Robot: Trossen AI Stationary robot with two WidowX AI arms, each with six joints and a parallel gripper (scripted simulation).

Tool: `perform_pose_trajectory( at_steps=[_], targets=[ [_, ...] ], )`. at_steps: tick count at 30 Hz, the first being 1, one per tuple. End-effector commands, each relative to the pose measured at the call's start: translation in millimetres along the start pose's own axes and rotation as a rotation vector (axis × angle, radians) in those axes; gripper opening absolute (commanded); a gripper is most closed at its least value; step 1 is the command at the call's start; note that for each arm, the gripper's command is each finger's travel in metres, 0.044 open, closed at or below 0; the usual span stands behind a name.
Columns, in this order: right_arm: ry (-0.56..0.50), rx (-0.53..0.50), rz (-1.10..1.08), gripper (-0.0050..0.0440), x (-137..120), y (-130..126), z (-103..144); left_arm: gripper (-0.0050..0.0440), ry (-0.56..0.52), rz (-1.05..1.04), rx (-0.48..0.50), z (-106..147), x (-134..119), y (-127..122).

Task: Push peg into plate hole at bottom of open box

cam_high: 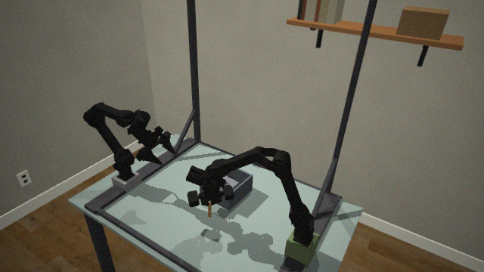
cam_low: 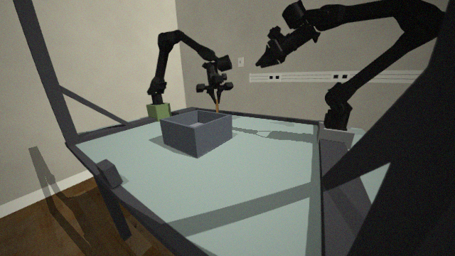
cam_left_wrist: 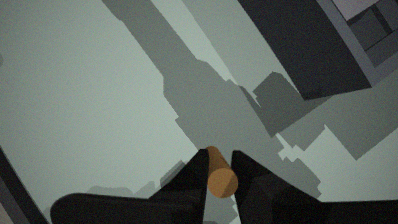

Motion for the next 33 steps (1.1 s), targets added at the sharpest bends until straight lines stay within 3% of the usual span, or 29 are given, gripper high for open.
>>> perform_pose_trajectory(
  at_steps=[1, 3, 9, 17, 20, 26, 33],
  targets=[
    [0.014, 0.078, 0.067, 0.044, 7, -1, -1, 0.0028, -0.023, -0.02, 0.064, 20, 37, 2],
    [0.014, 0.078, 0.067, 0.044, 7, -1, -1, 0.0028, -0.023, -0.02, 0.064, 20, 37, 2],
    [0.037, 0.346, 0.237, 0.044, 8, -4, -10, 0.0028, -0.068, 0.007, 0.137, 39, 119, -14],
    [-0.05, 0.566, 0.337, 0.044, 13, -11, -10, 0.0028, -0.11, 0.083, 0.099, 38, 188, -55],
    [-0.058, 0.578, 0.342, 0.044, 13, -12, -10, 0.0028, -0.1, 0.073, 0.083, 31, 192, -63],
    [-0.074, 0.602, 0.35, 0.044, 14, -13, -10, 0.0028, -0.027, 0.004, -0.007, -11, 203, -105],
    [-0.072, 0.604, 0.349, 0.044, 12, -13, -10, 0.0028, -0.019, -0.008, -0.015, -20, 204, -110]
  ],
)
Point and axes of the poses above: on each arm, the point midway between the two fingers, 35 mm back from their tips, its own z axis back along the fingers, its own y axis across the jaws, x = y × z, the point moved 6 cm from there along z, back along the fingers, and after that the axes turned 4 degrees about -z, right-handed, at the moved point
